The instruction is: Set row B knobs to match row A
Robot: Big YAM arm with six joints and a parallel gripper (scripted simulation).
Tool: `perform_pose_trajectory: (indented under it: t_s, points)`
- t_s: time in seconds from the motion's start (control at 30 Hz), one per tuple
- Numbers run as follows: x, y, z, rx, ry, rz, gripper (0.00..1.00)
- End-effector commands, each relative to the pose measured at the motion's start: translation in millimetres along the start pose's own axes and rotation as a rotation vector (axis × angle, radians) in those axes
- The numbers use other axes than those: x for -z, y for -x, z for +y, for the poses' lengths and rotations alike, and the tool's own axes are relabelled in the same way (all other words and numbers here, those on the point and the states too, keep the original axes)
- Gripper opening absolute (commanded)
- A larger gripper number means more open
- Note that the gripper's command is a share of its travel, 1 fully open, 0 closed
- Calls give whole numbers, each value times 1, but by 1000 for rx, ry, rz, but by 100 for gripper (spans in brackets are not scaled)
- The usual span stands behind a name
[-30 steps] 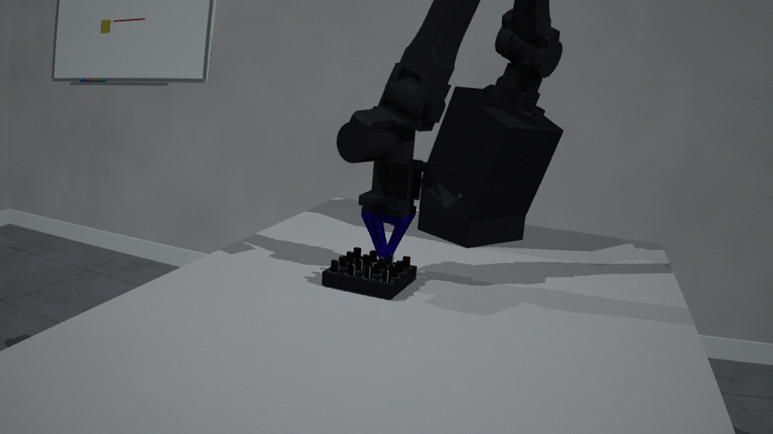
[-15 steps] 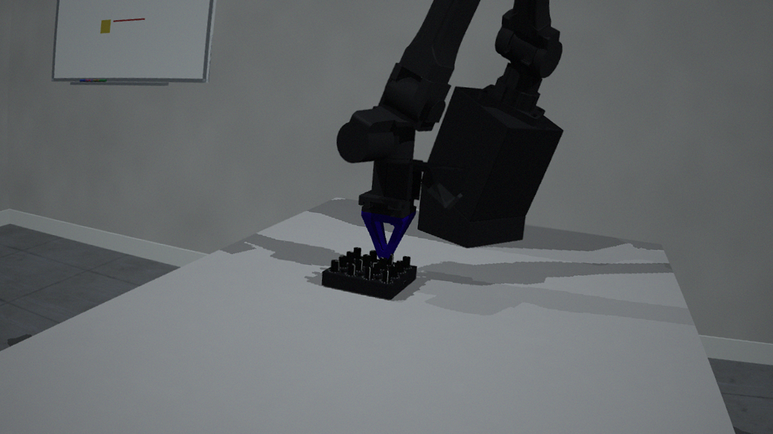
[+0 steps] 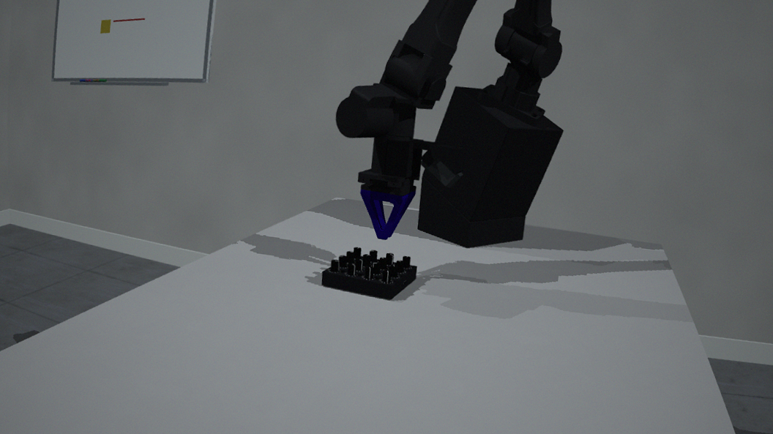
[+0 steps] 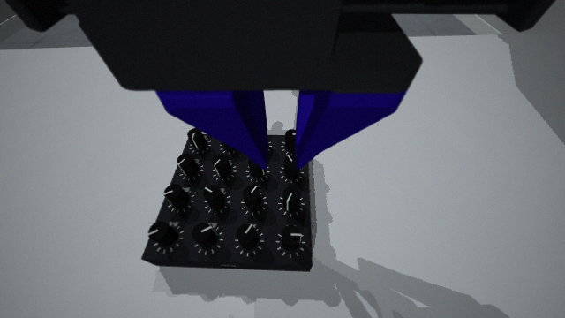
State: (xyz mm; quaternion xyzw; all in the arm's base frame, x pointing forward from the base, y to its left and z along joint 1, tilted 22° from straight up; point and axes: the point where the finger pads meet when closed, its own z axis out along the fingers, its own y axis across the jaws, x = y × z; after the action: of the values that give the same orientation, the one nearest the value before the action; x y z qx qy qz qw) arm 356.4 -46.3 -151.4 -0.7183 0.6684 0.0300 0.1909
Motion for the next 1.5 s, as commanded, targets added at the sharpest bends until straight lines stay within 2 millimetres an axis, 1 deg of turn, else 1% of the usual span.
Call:
perform_pose_trajectory:
  t_s: [0.0,0.07,0.17,0.27,1.47]
  points:
    - [-3,7,13,13,38,-22,18]
    - [10,2,3,10,7,-8,18]
    - [13,0,2,7,3,-6,18]
    - [5,2,10,4,29,-17,18]
    - [5,1,8,4,23,-15,18]
